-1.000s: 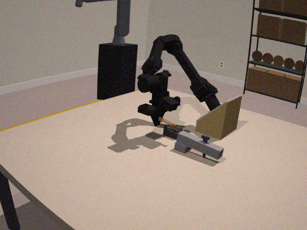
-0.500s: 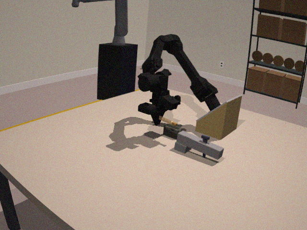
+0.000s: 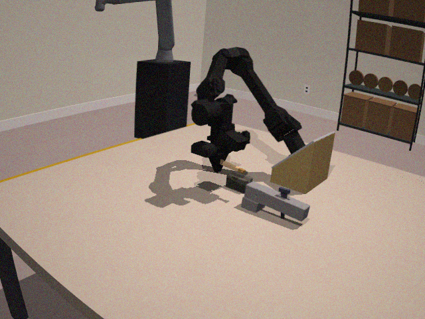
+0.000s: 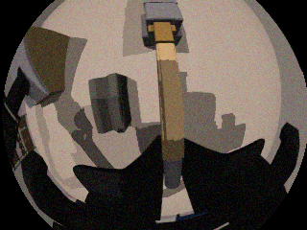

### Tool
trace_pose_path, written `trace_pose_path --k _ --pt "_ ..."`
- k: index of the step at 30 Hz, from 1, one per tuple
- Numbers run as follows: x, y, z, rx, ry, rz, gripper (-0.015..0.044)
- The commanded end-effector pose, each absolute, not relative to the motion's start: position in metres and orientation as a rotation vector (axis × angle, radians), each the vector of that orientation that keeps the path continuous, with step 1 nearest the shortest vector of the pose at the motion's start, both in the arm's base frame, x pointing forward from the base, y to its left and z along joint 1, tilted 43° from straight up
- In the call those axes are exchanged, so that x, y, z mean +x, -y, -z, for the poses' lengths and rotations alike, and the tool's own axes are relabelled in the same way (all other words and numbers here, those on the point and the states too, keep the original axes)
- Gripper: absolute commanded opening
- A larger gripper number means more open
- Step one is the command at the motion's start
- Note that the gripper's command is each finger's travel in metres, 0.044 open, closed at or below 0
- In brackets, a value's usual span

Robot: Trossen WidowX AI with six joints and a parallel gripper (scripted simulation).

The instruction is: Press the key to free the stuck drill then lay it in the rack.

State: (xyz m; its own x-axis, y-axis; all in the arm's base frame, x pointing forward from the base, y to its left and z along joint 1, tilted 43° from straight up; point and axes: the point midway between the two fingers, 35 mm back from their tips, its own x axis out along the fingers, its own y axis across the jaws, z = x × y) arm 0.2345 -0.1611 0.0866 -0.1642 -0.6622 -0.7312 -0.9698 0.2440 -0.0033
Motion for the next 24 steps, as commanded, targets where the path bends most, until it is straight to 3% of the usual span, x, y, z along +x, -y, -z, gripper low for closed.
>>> trace_pose_path --k 1,24 --pt "0.2368 0.1599 -0.0888 -1.489 -1.901 -0.635 0.0" --pt "0.2293 0.1583 -0.0909 -1.489 -1.901 -0.636 0.0"
